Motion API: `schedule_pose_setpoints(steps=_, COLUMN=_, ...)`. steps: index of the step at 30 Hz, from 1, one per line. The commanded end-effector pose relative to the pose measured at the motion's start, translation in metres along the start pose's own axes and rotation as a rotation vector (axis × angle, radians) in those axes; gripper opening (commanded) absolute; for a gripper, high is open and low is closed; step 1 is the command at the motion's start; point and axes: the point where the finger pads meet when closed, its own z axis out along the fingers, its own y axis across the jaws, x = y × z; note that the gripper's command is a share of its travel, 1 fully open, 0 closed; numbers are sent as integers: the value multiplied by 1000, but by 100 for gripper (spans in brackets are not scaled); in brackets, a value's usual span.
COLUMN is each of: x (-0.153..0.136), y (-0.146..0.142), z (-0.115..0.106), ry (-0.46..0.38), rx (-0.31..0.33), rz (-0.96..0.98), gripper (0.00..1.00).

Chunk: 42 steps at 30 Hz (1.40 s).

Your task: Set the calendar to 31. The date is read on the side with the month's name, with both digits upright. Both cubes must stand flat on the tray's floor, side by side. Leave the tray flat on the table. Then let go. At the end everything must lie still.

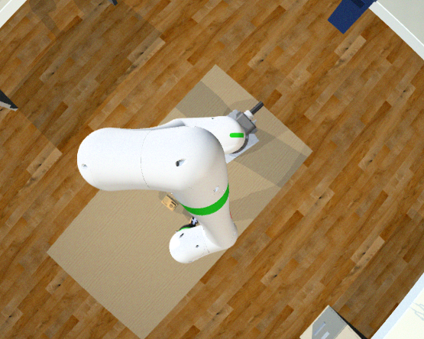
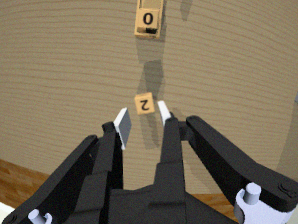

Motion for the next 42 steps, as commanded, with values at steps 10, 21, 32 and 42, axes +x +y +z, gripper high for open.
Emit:
schedule_pose_setpoints(steps=10, x=-3, y=0, z=0, ry=254, rx=-1, rz=0, gripper=29)
schedule_pose_setpoints(steps=21, x=-7, y=2, z=3, ry=345, rx=-12, rz=1, gripper=29)
schedule_pose_setpoints(steps=32, x=-13, y=0, z=3, ry=522, rx=1, rz=1, gripper=29)
schedule_pose_setpoints(steps=42, x=-15, y=0, z=6, ry=736, rx=-4, rz=1, gripper=29)
